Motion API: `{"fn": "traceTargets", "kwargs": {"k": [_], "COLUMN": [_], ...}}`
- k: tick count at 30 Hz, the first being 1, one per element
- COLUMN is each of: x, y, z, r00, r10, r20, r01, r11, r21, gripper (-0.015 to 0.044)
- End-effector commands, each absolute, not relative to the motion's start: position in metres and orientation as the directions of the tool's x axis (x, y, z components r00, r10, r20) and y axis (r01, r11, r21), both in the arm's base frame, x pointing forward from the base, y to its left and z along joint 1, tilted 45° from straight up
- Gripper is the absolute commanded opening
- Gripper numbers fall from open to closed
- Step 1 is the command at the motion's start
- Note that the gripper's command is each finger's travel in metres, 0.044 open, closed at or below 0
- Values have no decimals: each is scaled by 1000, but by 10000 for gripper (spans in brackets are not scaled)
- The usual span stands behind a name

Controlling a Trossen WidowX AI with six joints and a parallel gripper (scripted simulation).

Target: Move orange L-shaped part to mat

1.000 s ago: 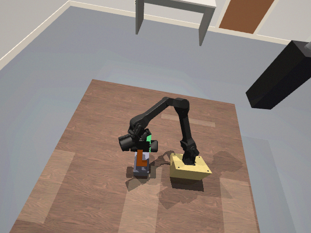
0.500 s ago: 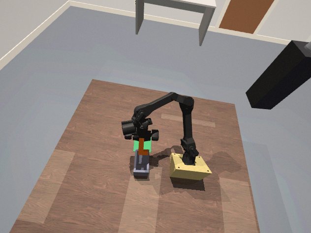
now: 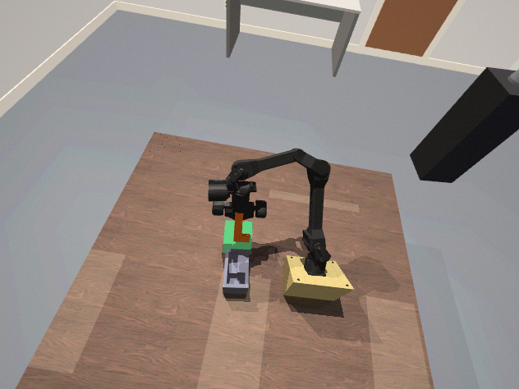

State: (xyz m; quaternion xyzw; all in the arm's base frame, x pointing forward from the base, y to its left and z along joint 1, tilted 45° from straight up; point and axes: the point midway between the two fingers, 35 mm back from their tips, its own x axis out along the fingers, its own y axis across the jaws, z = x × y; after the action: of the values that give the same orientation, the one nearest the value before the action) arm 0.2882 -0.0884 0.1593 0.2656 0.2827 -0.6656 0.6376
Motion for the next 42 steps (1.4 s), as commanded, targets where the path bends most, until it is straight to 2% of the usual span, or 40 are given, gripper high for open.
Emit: {"fn": "traceTargets", "kwargs": {"k": [1,42], "x": [285,283], "y": [-101,-140], "z": [172,133], "r00": [-46,-45], "r10": [-702,-703], "r20": [-711,-709], "r01": [999,999], "r11": [-27,-27], "r21": [-38,-37], "gripper": [0,0]}}
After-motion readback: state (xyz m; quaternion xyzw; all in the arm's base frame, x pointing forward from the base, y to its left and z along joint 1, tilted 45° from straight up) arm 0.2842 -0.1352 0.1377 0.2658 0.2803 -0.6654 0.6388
